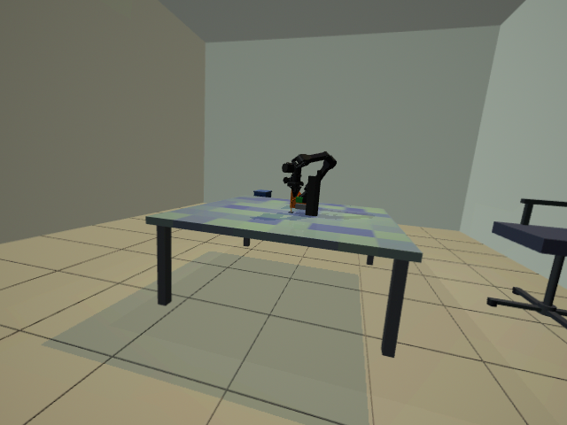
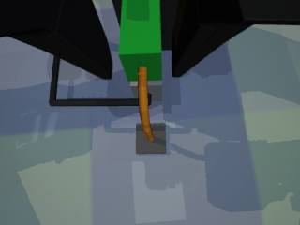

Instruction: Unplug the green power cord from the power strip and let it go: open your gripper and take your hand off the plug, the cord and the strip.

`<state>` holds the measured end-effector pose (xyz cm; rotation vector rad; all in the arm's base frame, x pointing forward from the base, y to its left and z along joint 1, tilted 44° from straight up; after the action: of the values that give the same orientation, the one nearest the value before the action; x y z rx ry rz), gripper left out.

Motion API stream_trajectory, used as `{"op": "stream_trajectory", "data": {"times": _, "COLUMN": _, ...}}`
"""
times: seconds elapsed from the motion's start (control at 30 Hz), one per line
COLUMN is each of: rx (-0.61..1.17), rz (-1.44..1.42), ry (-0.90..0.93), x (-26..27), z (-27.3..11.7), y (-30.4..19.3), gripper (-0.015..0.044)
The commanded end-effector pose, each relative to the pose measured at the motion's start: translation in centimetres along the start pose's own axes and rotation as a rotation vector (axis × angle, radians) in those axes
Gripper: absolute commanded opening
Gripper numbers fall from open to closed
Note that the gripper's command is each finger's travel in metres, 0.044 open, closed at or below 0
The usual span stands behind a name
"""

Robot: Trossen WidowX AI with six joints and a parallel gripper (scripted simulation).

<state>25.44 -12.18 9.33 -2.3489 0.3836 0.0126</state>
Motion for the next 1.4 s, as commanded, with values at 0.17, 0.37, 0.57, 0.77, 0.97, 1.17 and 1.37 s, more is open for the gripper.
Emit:
{"op": "stream_trajectory", "data": {"times": 0.17, "rx": 0.006, "rz": 0.000, "ry": 0.004, "x": -0.3, "z": 0.0, "y": -1.7, "gripper": 0.0160}}
{"op": "stream_trajectory", "data": {"times": 0.37, "rx": 0.006, "rz": 0.000, "ry": 0.003, "x": -0.4, "z": 0.0, "y": -2.2, "gripper": 0.0160}}
{"op": "stream_trajectory", "data": {"times": 0.57, "rx": 0.006, "rz": 0.000, "ry": 0.003, "x": -0.4, "z": 0.3, "y": -2.2, "gripper": 0.0160}}
{"op": "stream_trajectory", "data": {"times": 0.77, "rx": 0.007, "rz": 0.000, "ry": 0.003, "x": -0.4, "z": 1.1, "y": -2.2, "gripper": 0.0160}}
{"op": "stream_trajectory", "data": {"times": 0.97, "rx": 0.001, "rz": -0.003, "ry": 0.001, "x": -0.4, "z": 0.9, "y": -2.2, "gripper": 0.0081}}
{"op": "stream_trajectory", "data": {"times": 1.17, "rx": 0.001, "rz": -0.003, "ry": 0.001, "x": -0.4, "z": 0.9, "y": -2.2, "gripper": 0.0022}}
{"op": "stream_trajectory", "data": {"times": 1.37, "rx": 0.000, "rz": -0.003, "ry": 0.001, "x": -0.3, "z": 0.9, "y": -2.0, "gripper": 0.0000}}
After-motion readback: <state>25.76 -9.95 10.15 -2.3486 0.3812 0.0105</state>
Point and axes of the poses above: the point midway between the two fingers, 35 mm back from their tips, its own z axis out along the fingers, its own x axis across the jaws, y = z × x, the point moved 5 cm from there along -z, back along the fingers, and after that the axes turned 7 degrees about z, right-handed, at the moved point
